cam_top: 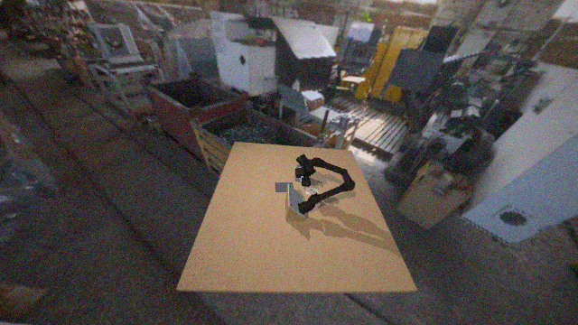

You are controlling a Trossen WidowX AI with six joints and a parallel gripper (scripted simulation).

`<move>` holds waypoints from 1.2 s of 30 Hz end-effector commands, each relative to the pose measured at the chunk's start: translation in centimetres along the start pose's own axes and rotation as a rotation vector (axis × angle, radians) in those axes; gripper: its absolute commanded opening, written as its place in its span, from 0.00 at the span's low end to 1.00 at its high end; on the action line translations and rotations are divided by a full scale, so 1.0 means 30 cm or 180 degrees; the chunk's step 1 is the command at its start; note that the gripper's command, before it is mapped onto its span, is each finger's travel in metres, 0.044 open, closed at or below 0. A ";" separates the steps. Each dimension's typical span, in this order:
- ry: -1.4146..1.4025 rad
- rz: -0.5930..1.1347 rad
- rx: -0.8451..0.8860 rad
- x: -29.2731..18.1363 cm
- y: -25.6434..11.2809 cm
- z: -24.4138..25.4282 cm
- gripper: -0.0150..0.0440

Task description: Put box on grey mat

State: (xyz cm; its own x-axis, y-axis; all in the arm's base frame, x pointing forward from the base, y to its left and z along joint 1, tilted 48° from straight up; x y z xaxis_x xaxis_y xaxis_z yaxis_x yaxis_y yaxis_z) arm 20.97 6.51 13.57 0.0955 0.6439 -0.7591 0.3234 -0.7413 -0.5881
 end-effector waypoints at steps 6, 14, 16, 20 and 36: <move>0.0014 -0.0011 -0.0007 0.029 0.001 0.001 0.52; 0.0013 -0.0016 -0.0007 0.032 0.041 0.018 0.52; 0.0013 -0.0016 -0.0007 0.032 0.050 0.022 0.52; 0.0014 -0.0016 -0.0007 0.033 0.070 0.032 0.52; 0.0015 -0.0007 -0.0009 0.033 0.129 0.064 0.52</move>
State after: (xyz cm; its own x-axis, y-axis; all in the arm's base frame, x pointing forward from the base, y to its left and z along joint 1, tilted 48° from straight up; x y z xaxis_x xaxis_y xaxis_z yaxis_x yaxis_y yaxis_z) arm 20.56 4.13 10.13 0.0993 0.6498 -0.7536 0.3239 -0.7372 -0.5930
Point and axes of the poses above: the point midway between the two fingers, 35 mm back from their tips, its own y axis out along the fingers, its own z axis across the jaws, x = y × z, the point moved 7 cm from there along -y, back along the fingers, and after that the axes turned 3 degrees about -y, right-handed, at the moved point
